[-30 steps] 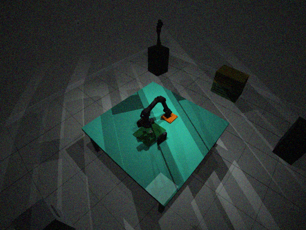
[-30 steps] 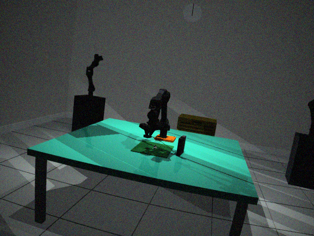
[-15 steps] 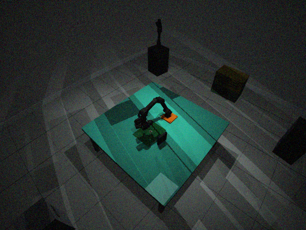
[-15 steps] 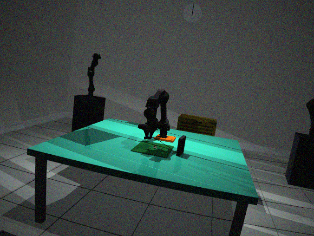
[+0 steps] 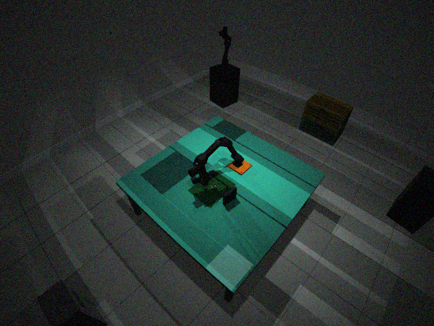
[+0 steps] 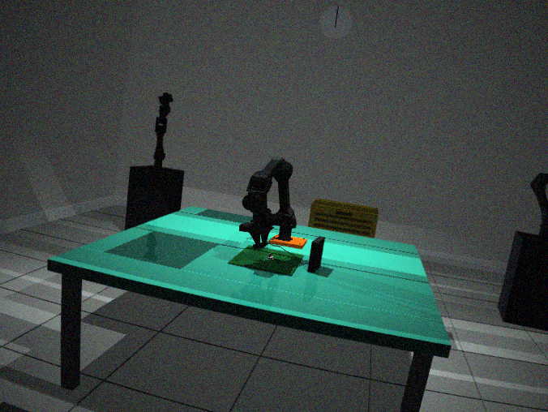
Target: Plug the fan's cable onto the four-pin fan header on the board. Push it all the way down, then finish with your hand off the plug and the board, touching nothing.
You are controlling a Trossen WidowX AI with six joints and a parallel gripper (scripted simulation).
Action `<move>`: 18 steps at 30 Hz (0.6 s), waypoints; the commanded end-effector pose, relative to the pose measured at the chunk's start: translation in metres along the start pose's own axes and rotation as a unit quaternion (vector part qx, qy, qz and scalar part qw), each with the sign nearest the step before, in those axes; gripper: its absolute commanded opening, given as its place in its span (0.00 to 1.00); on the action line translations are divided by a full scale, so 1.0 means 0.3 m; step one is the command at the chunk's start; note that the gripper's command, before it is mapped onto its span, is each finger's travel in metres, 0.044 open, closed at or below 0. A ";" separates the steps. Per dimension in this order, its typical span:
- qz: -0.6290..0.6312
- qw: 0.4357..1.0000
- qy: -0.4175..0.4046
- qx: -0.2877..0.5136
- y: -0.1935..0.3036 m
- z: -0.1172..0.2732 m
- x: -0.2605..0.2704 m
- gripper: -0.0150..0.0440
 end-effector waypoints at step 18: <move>0.018 0.989 -0.052 -0.136 0.095 -0.085 -0.019 0.25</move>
Point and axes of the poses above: the point midway between the two fingers, 35 mm back from their tips, its own z axis back along the fingers, its own x axis across the jaws, y = z × x, the point moved 10 cm from there along z, back along the fingers
